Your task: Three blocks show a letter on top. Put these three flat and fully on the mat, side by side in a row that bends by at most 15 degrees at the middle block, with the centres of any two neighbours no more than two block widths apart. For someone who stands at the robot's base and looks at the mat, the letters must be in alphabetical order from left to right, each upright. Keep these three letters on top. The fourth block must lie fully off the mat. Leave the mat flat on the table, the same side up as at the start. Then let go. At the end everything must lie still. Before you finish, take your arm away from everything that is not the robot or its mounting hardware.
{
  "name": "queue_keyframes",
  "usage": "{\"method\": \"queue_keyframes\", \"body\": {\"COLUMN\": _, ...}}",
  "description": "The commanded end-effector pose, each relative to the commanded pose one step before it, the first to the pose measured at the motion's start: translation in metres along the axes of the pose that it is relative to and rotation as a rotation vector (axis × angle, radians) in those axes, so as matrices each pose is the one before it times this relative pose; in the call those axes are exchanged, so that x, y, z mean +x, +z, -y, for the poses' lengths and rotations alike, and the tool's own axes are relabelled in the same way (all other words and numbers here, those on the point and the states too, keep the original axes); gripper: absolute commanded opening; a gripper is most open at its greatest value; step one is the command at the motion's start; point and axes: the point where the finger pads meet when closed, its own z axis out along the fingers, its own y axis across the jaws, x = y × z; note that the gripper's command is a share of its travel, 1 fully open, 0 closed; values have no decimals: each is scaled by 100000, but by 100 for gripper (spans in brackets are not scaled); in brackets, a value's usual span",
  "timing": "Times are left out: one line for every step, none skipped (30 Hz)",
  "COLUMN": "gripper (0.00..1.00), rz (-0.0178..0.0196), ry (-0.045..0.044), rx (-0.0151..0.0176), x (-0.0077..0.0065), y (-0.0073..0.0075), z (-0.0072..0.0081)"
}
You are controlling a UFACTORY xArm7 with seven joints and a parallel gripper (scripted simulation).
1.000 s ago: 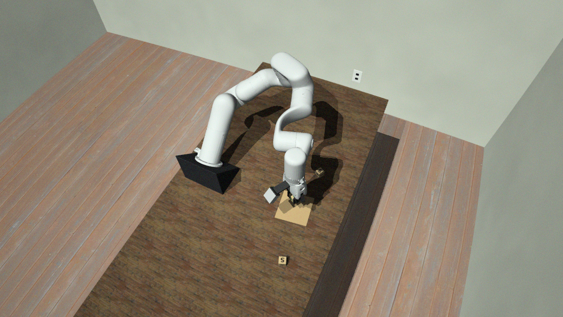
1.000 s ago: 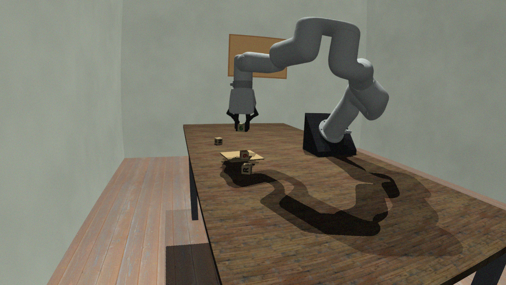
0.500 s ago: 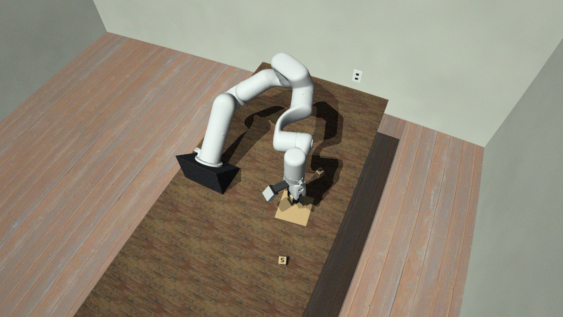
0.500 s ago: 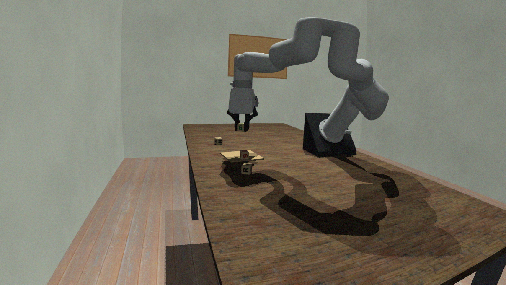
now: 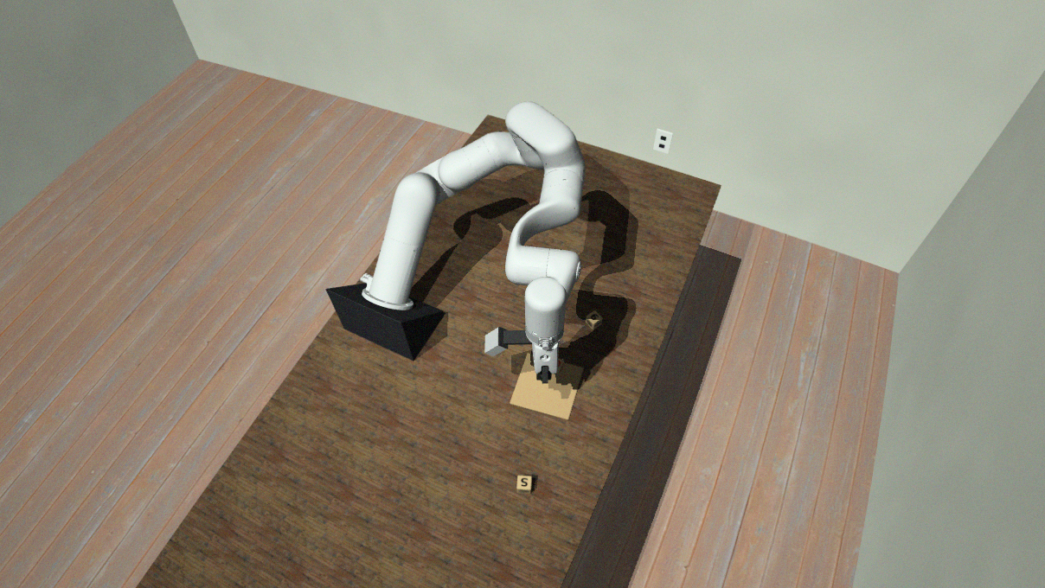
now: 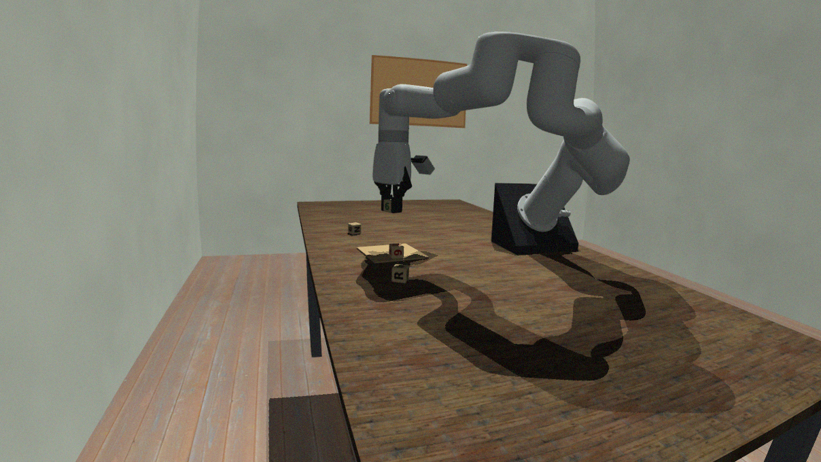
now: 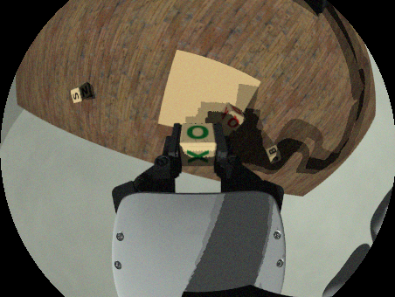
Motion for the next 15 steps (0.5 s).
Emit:
{"method": "queue_keyframes", "body": {"gripper": 27, "rz": -58, "ry": 13863, "rx": 351, "x": 42, "y": -218, "z": 277}}
{"method": "queue_keyframes", "body": {"gripper": 27, "rz": 4, "ry": 3822, "rx": -5, "x": 17, "y": 0, "z": 55}}
{"method": "queue_keyframes", "body": {"gripper": 27, "rz": 4, "ry": 3773, "rx": -5, "x": 15, "y": 0, "z": 54}}
{"method": "queue_keyframes", "body": {"gripper": 27, "rz": 4, "ry": 3740, "rx": -5, "x": 13, "y": 0, "z": 54}}
{"method": "queue_keyframes", "body": {"gripper": 27, "rz": 0, "ry": 0, "rx": 0, "x": 0, "y": 0, "z": 0}}
{"method": "queue_keyframes", "body": {"gripper": 27, "rz": 0, "ry": 0, "rx": 0, "x": 0, "y": 0, "z": 0}}
{"method": "queue_keyframes", "body": {"gripper": 27, "rz": 7, "ry": 8143, "rx": -9, "x": 23, "y": 0, "z": 119}}
{"method": "queue_keyframes", "body": {"gripper": 27, "rz": 3, "ry": 3949, "rx": -4, "x": 6, "y": 0, "z": 58}}
{"method": "queue_keyframes", "body": {"gripper": 27, "rz": 1, "ry": 1749, "rx": -2, "x": 2, "y": 0, "z": 26}}
{"method": "queue_keyframes", "body": {"gripper": 27, "rz": 2, "ry": 3021, "rx": -3, "x": 2, "y": 0, "z": 45}}
{"method": "queue_keyframes", "body": {"gripper": 27, "rz": 2, "ry": 3773, "rx": -3, "x": 1, "y": 0, "z": 56}}
{"method": "queue_keyframes", "body": {"gripper": 27, "rz": 2, "ry": 3859, "rx": -3, "x": -1, "y": 0, "z": 57}}
{"method": "queue_keyframes", "body": {"gripper": 27, "rz": 2, "ry": 3750, "rx": -2, "x": -3, "y": -1, "z": 55}}
{"method": "queue_keyframes", "body": {"gripper": 27, "rz": 2, "ry": 3787, "rx": -2, "x": -5, "y": -1, "z": 56}}
{"method": "queue_keyframes", "body": {"gripper": 27, "rz": 2, "ry": 3784, "rx": -1, "x": -7, "y": -1, "z": 55}}
